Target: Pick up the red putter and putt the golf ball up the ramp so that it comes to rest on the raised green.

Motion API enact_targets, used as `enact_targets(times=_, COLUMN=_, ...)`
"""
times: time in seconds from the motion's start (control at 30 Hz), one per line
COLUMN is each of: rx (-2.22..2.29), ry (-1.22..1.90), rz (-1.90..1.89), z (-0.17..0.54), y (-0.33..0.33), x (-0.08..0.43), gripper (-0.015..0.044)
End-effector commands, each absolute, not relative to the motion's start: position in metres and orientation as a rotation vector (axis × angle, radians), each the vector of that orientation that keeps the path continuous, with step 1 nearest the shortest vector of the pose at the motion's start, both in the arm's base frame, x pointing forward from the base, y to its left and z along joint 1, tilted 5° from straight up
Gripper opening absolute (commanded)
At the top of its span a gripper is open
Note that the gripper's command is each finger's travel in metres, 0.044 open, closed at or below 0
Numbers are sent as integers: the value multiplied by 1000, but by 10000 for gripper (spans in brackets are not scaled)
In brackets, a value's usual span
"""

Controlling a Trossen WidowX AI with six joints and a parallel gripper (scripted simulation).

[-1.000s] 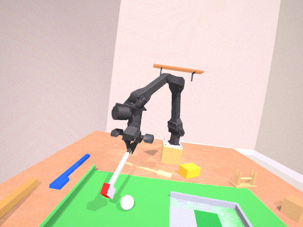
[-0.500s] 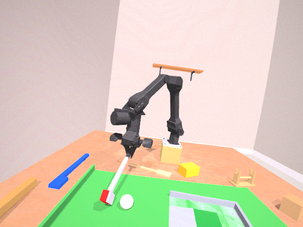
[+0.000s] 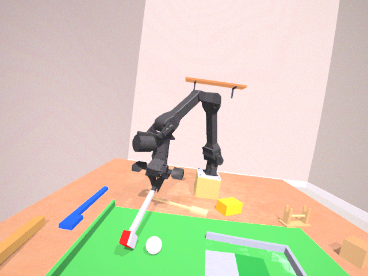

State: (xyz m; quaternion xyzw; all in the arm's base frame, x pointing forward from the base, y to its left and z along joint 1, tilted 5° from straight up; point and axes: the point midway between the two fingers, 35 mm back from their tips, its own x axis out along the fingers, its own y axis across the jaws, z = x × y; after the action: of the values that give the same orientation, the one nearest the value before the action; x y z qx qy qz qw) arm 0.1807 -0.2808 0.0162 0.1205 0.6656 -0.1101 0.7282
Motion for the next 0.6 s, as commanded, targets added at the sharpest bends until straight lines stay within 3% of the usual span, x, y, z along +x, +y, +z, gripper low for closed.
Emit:
enact_targets(times=0.0, rx=268, ry=1467, rz=-248, z=14, y=-296, x=175, gripper=0)
enact_targets(times=0.3, rx=271, ry=1464, rz=-255, z=14, y=-299, x=175, gripper=0)
enact_targets(times=0.57, rx=276, ry=1464, rz=-244, z=18, y=-204, x=213, gripper=0)
